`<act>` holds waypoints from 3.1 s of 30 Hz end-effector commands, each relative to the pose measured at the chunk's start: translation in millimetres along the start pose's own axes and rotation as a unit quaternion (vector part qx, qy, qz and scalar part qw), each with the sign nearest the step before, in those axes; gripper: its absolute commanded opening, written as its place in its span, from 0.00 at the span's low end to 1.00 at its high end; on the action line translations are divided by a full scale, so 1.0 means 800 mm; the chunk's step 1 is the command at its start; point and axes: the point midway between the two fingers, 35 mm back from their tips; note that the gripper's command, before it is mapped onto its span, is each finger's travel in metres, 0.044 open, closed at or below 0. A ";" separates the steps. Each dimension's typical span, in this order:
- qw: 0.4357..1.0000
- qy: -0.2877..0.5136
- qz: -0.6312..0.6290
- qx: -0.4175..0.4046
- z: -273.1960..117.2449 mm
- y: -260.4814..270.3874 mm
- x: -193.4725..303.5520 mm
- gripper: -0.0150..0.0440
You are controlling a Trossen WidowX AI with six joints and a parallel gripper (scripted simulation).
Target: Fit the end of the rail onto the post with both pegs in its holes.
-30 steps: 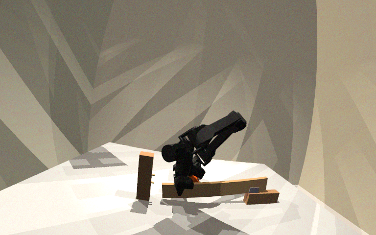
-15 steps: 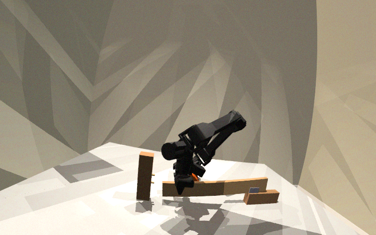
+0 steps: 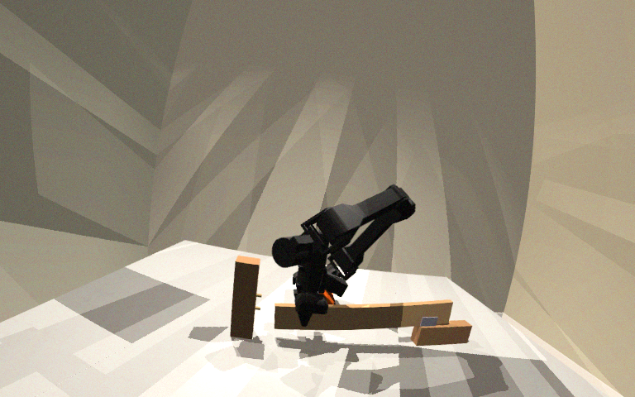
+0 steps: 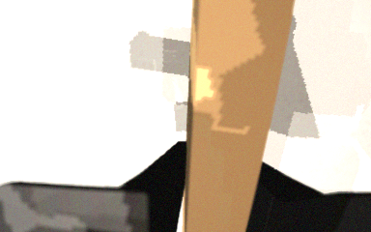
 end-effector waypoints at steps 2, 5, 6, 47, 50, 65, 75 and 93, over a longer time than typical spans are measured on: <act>1.000 0.004 -0.002 0.010 -0.011 -0.005 0.001 0.25; 1.000 0.004 -0.002 0.010 -0.013 -0.005 0.001 0.25; 1.000 0.004 -0.002 0.010 -0.014 -0.005 0.001 0.25; 1.000 0.005 -0.002 0.009 -0.040 -0.004 0.001 0.25; 1.000 0.005 -0.002 0.009 -0.042 -0.004 0.001 0.25; 1.000 0.004 -0.002 0.009 -0.035 -0.003 0.001 0.25; 1.000 0.004 -0.002 0.009 -0.036 -0.002 0.001 0.25; 1.000 0.004 -0.002 0.009 -0.038 -0.001 0.001 0.25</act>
Point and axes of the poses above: the point midway between the two fingers, 35 mm back from their tips, its own z axis out along the fingers, its own y axis across the jaws, x = y × z
